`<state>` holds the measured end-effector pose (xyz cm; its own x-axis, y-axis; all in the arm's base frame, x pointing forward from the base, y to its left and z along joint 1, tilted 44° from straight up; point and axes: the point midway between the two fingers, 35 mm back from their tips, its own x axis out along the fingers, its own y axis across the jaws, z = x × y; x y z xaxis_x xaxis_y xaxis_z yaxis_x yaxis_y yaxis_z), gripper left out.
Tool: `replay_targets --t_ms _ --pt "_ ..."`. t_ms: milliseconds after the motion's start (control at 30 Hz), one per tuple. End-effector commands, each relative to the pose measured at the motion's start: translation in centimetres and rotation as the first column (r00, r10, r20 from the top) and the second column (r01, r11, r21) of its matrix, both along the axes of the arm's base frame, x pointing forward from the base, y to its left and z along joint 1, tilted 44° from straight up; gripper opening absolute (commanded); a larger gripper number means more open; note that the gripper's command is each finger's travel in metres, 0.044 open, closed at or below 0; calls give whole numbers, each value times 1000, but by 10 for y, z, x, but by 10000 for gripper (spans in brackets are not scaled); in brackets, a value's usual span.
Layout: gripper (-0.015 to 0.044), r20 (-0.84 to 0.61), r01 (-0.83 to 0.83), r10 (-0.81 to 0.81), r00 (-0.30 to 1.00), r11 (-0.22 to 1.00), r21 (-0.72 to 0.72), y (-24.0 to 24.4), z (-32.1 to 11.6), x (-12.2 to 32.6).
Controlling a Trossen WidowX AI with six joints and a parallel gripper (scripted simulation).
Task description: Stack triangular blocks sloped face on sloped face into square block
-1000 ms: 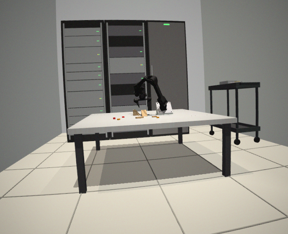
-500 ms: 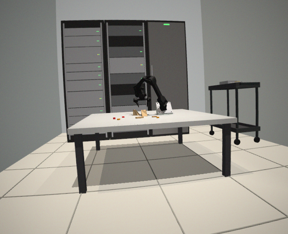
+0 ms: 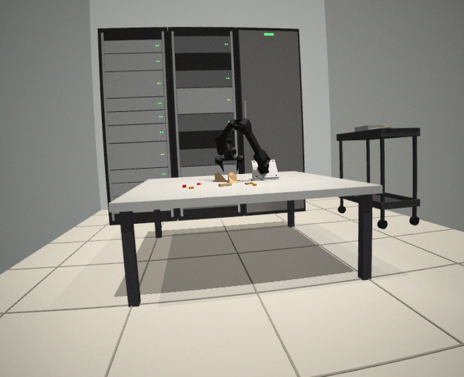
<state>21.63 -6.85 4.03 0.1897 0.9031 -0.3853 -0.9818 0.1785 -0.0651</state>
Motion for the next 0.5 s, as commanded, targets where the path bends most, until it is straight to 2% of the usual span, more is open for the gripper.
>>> replay_targets --t_ms 0,467 --pt "440 -4 6 -6 1000 1000 6 7 -2 1" --pt "440 5 0 0 1000 1000 8 28 -11 6"
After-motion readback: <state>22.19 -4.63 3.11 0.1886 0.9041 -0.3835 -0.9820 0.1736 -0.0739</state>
